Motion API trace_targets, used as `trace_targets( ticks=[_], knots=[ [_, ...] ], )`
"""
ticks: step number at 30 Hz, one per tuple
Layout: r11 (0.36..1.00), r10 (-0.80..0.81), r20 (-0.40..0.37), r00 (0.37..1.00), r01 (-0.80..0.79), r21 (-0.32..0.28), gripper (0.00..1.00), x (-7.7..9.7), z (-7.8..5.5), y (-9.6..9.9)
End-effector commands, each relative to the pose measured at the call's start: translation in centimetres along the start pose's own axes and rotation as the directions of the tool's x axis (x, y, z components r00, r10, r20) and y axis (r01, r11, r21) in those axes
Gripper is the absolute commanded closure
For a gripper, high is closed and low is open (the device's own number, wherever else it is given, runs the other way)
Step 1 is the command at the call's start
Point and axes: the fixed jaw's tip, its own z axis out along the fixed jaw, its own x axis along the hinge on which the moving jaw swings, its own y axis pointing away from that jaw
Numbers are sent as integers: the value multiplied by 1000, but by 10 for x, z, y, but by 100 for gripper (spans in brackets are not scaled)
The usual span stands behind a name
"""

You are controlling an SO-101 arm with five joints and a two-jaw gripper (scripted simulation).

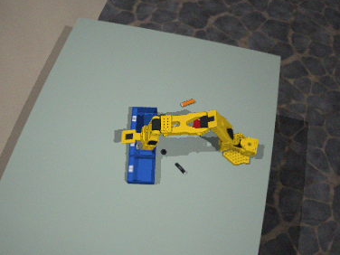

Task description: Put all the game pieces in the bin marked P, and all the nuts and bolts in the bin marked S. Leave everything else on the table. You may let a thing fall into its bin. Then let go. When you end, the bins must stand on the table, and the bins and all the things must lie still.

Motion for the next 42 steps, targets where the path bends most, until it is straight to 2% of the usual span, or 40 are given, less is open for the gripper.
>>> trace_targets(
  ticks=[1,12,31,42],
  knots=[
    [1000,3,55,998,-2,-4,100,-8,-8,2],
    [1000,3,55,998,-2,-4,98,-8,-8,2],
    [1000,3,55,998,-2,-4,78,-8,-8,2],
    [1000,3,55,998,-2,-4,77,-9,-8,2]
  ],
)
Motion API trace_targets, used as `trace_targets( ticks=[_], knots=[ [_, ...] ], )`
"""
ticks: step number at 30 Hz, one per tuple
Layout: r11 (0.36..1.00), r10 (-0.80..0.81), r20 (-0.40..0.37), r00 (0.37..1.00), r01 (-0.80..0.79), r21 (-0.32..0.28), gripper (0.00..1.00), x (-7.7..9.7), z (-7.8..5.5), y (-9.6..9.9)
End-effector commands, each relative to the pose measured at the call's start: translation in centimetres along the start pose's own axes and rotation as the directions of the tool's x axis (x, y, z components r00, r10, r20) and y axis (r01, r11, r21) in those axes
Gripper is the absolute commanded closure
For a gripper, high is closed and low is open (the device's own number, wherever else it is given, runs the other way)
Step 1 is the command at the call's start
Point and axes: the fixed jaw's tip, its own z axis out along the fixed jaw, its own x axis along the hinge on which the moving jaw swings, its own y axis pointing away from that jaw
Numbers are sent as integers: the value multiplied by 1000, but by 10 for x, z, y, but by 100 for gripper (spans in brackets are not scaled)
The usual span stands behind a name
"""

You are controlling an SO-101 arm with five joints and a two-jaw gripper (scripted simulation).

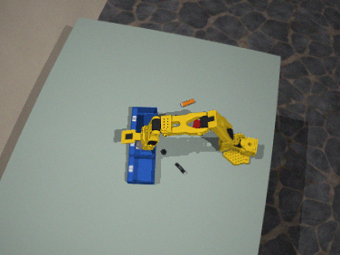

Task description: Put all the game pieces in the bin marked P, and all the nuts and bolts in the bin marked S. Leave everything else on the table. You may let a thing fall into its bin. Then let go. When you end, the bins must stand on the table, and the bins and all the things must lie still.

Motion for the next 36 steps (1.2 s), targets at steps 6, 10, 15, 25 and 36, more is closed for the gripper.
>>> trace_targets(
  ticks=[6,10,15,25,36],
  knots=[
    [1000,3,47,999,-3,-4,77,-8,-16,2],
    [1000,3,47,999,-3,-4,77,-9,-27,2],
    [1000,3,47,999,-3,-4,77,-9,-36,2],
    [1000,3,47,999,-3,-4,77,-8,-57,2],
    [1000,3,47,999,-3,-4,77,-8,-58,2]
  ],
)
